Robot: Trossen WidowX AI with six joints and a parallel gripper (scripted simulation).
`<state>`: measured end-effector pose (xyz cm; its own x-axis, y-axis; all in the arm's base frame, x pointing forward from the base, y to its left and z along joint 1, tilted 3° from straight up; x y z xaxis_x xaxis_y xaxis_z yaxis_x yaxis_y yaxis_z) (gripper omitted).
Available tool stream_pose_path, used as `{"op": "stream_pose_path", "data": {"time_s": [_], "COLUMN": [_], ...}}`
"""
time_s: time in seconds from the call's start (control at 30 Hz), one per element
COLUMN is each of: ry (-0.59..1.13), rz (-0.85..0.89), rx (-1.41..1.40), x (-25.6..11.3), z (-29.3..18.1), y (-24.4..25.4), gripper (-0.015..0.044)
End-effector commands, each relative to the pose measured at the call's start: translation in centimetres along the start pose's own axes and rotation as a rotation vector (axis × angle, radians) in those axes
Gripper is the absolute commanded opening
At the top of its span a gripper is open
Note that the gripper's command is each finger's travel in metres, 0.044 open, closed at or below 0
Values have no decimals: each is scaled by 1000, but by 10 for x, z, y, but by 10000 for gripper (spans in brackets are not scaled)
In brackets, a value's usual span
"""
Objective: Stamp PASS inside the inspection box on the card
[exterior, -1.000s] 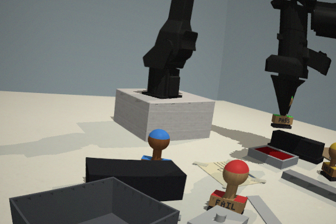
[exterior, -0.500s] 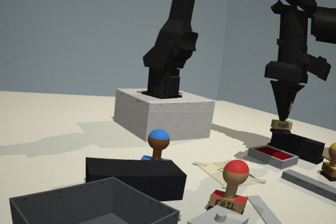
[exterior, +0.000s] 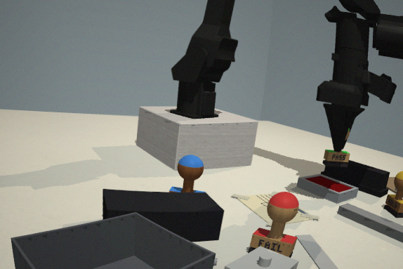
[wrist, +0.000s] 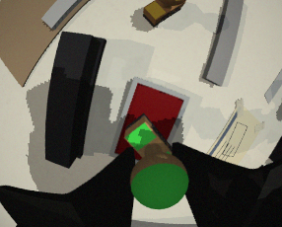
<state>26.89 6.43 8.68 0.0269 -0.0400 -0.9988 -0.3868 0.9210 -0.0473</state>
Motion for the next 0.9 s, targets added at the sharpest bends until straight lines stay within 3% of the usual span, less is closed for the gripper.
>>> {"op": "stream_pose_path", "data": {"time_s": [0.0,0.87], "ry": [4,4], "rz": [2,3], "rx": [-1,-2], "x": [4,21], "z": [-1,-2], "y": [0,0], "gripper": [0,0]}}
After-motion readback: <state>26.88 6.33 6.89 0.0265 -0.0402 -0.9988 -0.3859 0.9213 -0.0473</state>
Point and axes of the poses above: the point midway between the two fingers, 35 mm back from their tips, its own x axis out along the fingers, its own y axis across the jaws, z = x × y, the point moved 6 cm from there along -x, back along the fingers, and after that the axes turned 12 degrees about -x, right-handed, at the moved point
